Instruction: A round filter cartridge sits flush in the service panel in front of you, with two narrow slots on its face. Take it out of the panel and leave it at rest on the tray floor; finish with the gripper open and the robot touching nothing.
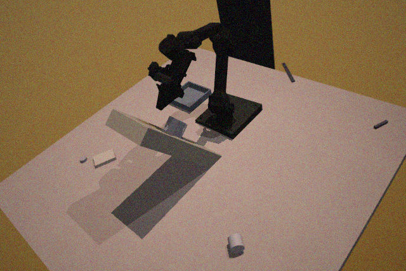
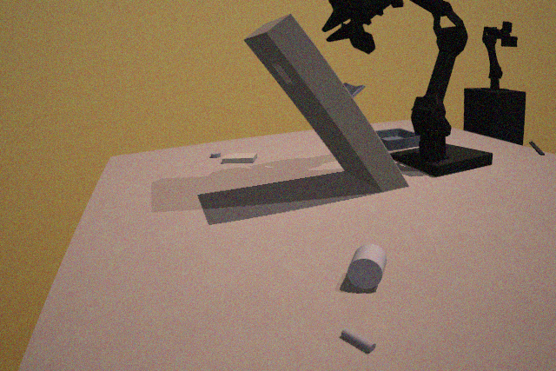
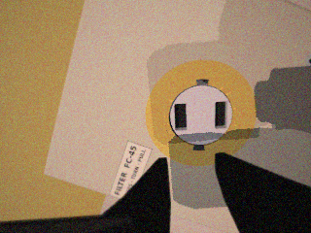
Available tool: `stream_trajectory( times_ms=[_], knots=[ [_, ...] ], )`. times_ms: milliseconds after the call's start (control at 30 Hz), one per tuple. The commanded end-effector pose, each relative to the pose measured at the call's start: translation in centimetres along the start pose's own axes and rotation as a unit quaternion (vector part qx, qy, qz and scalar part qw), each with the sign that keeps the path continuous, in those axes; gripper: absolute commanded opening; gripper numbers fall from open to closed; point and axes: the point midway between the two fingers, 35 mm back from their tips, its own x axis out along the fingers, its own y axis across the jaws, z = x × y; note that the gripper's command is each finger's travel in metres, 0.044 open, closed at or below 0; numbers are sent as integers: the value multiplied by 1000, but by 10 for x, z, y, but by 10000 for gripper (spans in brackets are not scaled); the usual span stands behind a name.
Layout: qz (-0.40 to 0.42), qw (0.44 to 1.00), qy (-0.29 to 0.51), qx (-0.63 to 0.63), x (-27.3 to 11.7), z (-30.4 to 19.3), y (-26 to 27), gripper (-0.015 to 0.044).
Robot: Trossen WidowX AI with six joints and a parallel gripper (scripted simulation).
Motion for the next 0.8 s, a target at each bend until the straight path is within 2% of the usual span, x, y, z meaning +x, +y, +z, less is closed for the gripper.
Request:
stream_trajectory(
  times_ms=[0,767],
  knots=[
    [-20,1000,-3,13,-1,4,-13,114],
    [-19,1000,-3,13,26,4,-12,114]
  ],
)
